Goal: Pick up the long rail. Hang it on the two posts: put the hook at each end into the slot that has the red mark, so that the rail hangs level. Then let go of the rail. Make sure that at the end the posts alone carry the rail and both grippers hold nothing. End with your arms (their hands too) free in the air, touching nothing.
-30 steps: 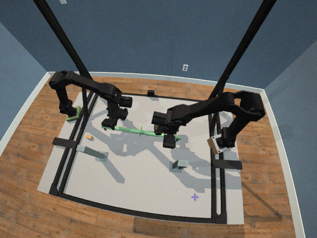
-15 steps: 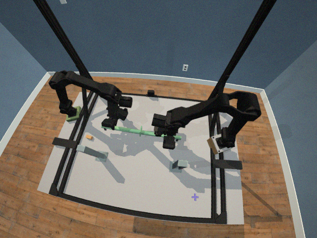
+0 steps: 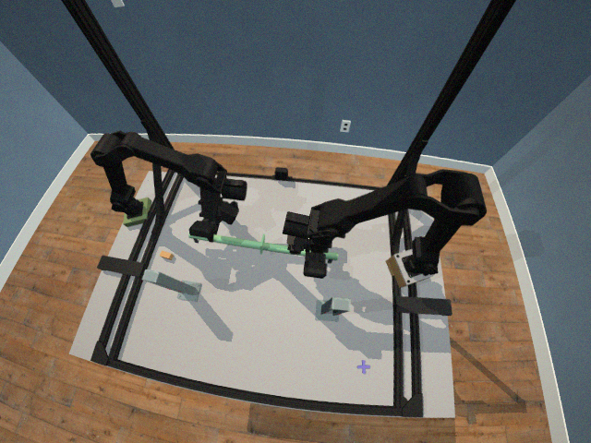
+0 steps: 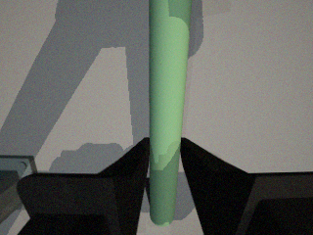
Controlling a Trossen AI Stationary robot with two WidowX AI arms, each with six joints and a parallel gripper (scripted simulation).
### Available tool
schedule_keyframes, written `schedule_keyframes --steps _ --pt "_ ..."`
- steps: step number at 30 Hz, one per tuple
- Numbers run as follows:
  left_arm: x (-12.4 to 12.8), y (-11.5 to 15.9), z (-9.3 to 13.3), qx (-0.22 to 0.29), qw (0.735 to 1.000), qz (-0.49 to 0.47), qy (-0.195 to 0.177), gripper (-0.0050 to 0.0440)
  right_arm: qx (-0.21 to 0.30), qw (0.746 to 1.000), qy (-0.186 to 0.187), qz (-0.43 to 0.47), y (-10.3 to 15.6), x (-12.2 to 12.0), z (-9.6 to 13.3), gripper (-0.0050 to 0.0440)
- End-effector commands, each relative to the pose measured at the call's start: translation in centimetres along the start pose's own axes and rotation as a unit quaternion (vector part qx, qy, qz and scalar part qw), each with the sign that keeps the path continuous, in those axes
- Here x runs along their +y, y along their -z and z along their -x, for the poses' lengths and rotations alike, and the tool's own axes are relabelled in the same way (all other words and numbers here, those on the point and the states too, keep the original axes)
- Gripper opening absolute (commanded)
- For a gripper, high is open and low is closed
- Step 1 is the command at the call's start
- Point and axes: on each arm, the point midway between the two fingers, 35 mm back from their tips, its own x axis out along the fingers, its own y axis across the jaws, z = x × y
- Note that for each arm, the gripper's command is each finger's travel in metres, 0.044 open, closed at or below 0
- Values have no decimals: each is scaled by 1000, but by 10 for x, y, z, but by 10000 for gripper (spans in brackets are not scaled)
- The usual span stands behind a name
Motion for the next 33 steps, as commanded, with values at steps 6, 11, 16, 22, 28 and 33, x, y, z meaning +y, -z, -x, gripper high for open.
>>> schedule_keyframes --steps 6,11,16,22,28,33 --pt "0 2 -4 6 1000 -1 0 0 -1 1000 4 2 0 -1 1 0" --pt "0 2 -4 6 1000 -1 0 0 -1 1000 4 2 0 -1 1 0" --pt "0 2 -4 6 1000 -1 0 0 -1 1000 4 2 0 -1 1 0" --pt "0 1 0 11 1000 -1 0 0 -6 1000 3 -2 0 -2 0 0" --pt "2 -2 21 35 999 1 0 0 -29 999 1 -17 1 -4 -1 0" --pt "3 -3 30 44 999 2 -1 0 -38 999 0 -23 1 -5 -1 0"
